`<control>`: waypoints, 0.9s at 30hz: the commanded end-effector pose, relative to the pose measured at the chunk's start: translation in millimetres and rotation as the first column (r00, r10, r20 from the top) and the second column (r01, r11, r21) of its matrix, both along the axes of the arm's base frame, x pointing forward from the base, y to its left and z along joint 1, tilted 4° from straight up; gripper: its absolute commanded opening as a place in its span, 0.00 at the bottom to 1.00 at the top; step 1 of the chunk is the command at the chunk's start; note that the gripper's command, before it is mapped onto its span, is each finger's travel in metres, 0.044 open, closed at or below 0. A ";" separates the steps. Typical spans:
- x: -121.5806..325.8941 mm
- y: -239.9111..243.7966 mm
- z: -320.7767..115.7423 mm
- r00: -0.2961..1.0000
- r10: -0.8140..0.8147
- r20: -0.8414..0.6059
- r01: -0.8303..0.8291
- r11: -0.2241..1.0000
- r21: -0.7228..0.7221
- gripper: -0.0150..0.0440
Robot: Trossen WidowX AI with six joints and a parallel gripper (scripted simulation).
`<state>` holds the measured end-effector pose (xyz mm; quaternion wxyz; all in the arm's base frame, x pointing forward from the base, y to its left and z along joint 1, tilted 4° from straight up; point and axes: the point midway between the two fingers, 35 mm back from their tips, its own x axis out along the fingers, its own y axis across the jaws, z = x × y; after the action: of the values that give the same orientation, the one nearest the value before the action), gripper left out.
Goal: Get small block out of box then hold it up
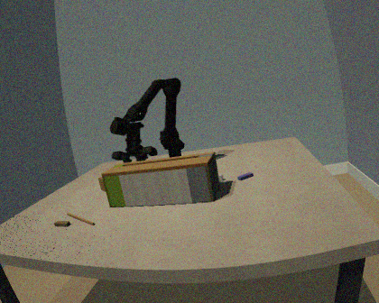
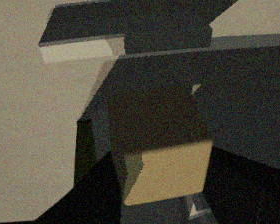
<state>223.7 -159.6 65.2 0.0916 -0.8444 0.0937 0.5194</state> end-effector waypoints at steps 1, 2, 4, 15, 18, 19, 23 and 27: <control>-3.0 -9.7 25.2 0.995 -0.095 0.019 0.095 0.995 -0.017 0.25; -5.4 -11.5 31.7 0.992 -0.128 0.022 0.128 0.992 -0.017 0.25; -10.7 -14.7 44.7 0.981 -0.194 0.028 0.194 0.981 -0.017 0.25; -40.0 -20.4 98.9 0.885 -0.460 0.068 0.462 0.887 -0.010 0.25; -40.0 -20.4 98.9 0.885 -0.460 0.068 0.462 0.887 -0.010 0.25; -40.0 -20.4 98.9 0.885 -0.460 0.068 0.462 0.887 -0.010 0.25; -40.0 -20.4 98.9 0.885 -0.460 0.068 0.462 0.887 -0.010 0.25; -40.0 -20.4 98.9 0.885 -0.460 0.068 0.462 0.887 -0.010 0.25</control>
<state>183.5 -178.4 160.3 0.2045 -0.8148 0.2902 0.4584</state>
